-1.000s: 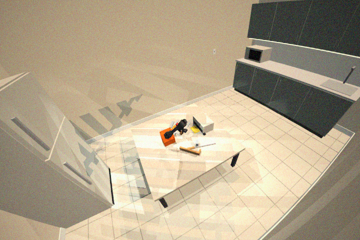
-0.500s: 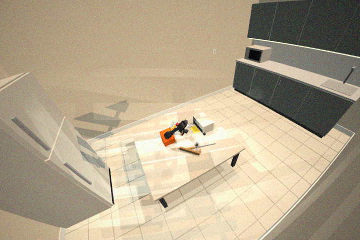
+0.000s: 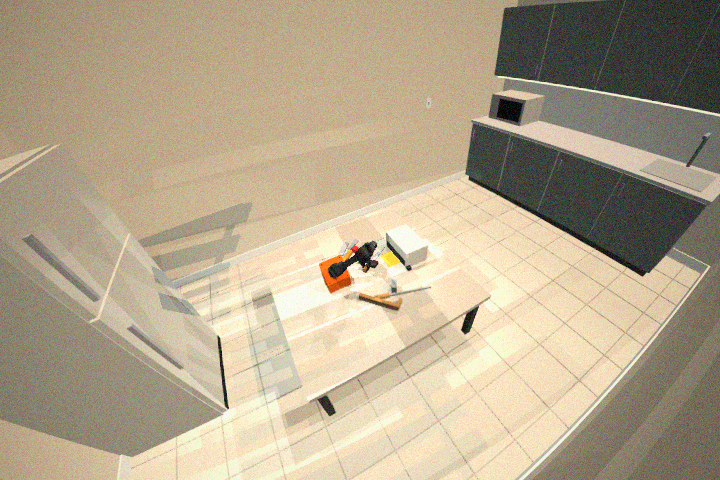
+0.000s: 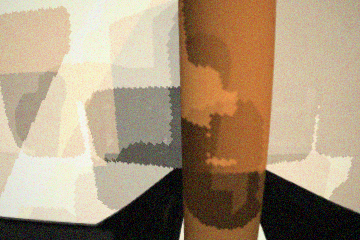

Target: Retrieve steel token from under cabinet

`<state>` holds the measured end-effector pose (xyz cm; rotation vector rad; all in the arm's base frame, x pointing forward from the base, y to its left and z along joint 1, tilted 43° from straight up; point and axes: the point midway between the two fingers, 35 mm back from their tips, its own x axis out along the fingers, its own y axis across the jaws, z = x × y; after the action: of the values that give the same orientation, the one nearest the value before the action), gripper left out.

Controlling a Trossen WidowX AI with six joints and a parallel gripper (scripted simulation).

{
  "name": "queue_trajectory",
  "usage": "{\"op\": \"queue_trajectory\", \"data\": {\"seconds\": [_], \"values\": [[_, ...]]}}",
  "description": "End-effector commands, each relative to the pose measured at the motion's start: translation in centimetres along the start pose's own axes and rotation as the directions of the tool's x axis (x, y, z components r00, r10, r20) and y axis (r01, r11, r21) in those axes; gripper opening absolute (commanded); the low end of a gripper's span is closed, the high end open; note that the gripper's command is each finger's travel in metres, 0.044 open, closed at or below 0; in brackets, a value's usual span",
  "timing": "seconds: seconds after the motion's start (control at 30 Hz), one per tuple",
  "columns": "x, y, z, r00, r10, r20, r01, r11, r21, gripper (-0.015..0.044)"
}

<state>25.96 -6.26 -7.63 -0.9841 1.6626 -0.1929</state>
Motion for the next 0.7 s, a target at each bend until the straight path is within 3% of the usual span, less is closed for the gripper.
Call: {"op": "queue_trajectory", "data": {"seconds": [0.0,0.67], "values": [[-0.1,-0.5,-0.3,1.0,-0.003,0.004,0.003,1.0,0.0,0.0],[-0.1,-2.1,-1.7,1.0,-0.004,0.003,0.004,1.0,-0.001,0.0]]}}
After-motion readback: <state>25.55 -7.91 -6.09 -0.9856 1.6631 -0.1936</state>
